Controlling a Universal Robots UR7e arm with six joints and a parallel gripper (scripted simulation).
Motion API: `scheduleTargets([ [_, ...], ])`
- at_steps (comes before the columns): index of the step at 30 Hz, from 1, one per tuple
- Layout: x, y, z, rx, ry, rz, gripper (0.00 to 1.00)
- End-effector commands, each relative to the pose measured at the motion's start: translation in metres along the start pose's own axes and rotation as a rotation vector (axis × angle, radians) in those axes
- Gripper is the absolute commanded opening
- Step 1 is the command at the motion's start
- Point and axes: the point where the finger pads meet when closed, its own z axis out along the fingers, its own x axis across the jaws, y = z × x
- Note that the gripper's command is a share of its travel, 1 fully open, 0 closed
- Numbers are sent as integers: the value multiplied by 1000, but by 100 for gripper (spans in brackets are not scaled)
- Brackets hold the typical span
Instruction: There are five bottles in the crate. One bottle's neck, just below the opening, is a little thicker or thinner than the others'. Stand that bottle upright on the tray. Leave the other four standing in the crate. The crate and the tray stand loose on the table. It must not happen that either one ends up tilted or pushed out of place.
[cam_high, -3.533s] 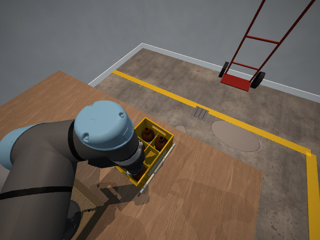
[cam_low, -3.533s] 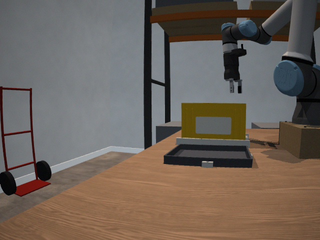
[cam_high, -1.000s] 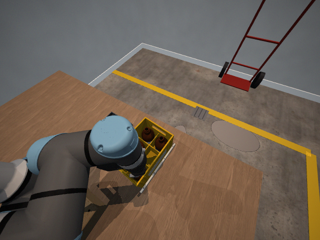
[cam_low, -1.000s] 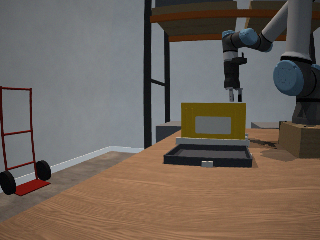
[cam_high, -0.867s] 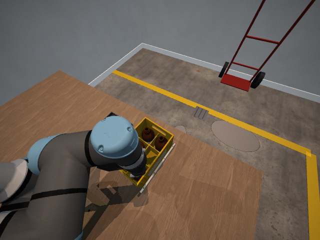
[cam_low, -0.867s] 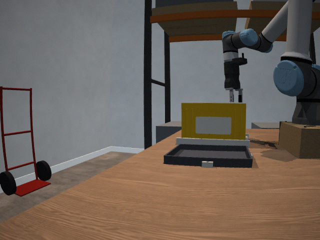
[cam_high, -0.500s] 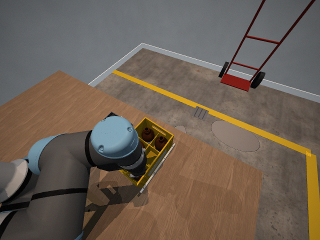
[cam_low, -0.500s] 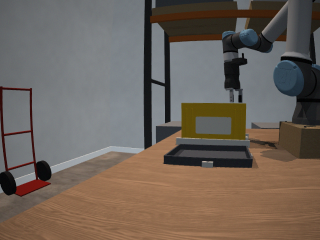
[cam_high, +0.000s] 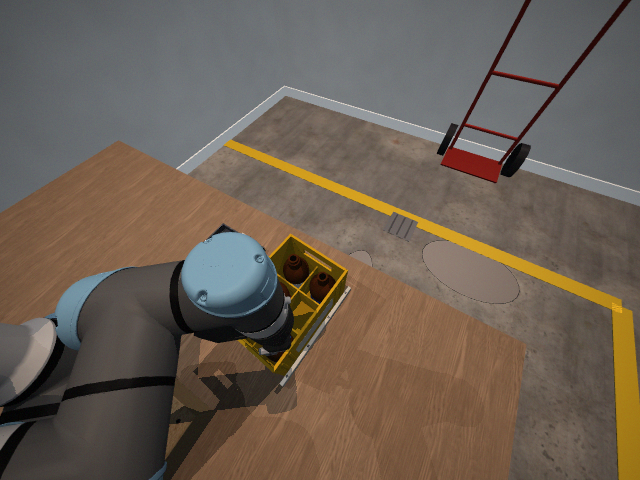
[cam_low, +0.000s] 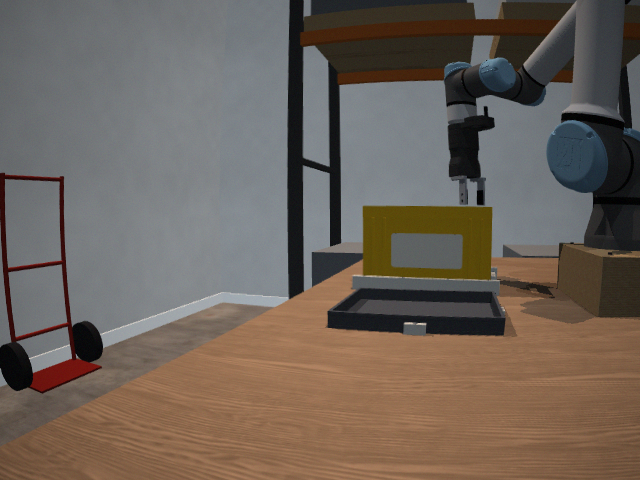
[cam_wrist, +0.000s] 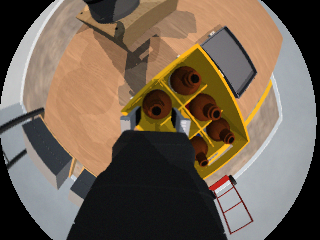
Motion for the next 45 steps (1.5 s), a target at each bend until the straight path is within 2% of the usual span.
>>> scheduleTargets([
  [1, 0, 0, 0, -1, 0, 0, 100],
  [28, 0, 0, 1, -1, 0, 0, 100],
  [45, 0, 0, 13, -1, 0, 0, 100],
])
